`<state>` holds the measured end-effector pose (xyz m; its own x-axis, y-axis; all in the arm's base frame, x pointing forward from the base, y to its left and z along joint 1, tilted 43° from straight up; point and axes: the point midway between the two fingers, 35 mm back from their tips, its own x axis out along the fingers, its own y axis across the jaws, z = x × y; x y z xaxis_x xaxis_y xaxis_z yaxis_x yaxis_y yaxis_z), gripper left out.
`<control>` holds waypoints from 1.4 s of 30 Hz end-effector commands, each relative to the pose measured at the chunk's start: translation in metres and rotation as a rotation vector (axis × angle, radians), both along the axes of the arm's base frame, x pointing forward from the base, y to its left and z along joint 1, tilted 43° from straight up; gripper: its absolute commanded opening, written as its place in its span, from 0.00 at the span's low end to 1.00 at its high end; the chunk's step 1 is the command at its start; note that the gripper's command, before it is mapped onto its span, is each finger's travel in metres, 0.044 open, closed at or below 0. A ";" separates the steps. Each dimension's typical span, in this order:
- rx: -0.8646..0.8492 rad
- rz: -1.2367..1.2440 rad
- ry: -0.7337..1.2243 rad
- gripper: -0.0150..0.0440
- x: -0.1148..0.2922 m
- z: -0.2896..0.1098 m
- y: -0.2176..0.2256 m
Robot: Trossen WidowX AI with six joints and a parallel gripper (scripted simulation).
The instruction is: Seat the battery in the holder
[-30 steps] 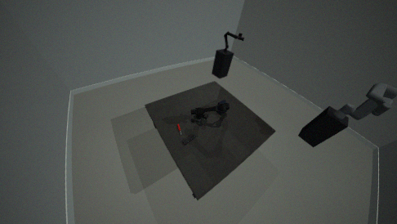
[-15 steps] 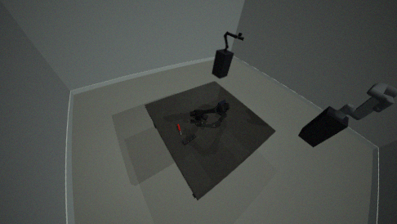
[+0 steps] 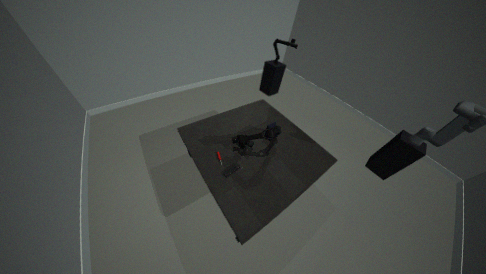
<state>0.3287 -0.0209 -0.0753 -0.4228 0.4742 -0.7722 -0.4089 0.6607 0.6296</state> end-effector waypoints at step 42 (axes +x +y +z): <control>0.015 0.001 0.019 0.38 0.018 0.005 0.004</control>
<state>0.3407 -0.0178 -0.0717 -0.4606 0.4720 -0.7517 -0.3903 0.6529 0.6491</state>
